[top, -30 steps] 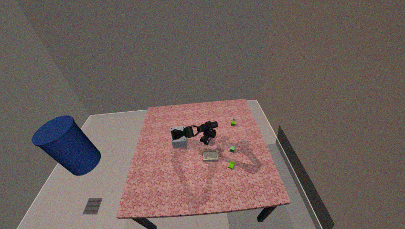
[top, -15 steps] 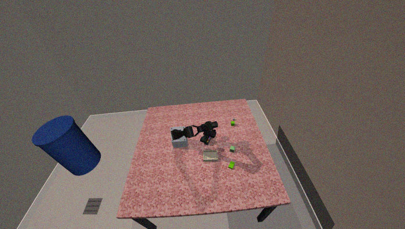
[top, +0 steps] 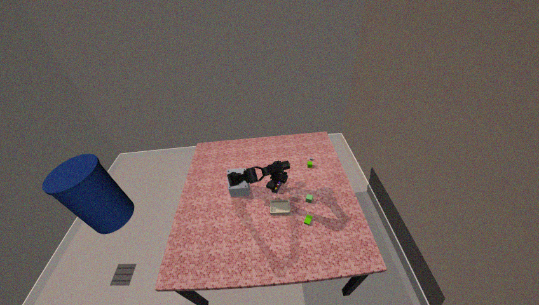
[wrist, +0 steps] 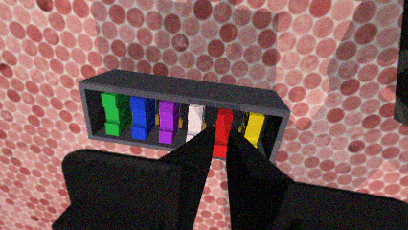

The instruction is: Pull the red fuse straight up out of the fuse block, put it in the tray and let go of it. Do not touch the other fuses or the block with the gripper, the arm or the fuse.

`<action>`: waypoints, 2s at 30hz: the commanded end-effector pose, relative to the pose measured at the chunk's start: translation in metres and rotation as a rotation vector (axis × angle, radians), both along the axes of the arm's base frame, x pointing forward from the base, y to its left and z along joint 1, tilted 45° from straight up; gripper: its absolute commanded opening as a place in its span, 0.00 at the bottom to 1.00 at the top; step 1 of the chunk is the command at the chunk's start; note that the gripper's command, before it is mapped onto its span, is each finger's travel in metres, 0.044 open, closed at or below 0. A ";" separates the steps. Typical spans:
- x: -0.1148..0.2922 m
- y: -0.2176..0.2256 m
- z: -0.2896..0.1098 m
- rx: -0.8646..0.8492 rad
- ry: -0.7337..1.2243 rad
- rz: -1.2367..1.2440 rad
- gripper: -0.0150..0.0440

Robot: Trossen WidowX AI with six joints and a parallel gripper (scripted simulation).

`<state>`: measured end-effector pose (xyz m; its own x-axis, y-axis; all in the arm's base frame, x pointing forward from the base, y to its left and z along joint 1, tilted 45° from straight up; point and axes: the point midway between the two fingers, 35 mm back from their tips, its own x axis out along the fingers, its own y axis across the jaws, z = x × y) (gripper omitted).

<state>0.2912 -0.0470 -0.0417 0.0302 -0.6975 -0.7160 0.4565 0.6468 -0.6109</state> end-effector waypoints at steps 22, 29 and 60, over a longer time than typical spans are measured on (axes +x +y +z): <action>0.000 0.009 0.009 0.002 -0.004 -0.003 0.25; 0.000 0.012 0.011 0.002 -0.003 -0.002 0.25; -0.001 0.022 0.022 0.001 -0.002 0.000 0.25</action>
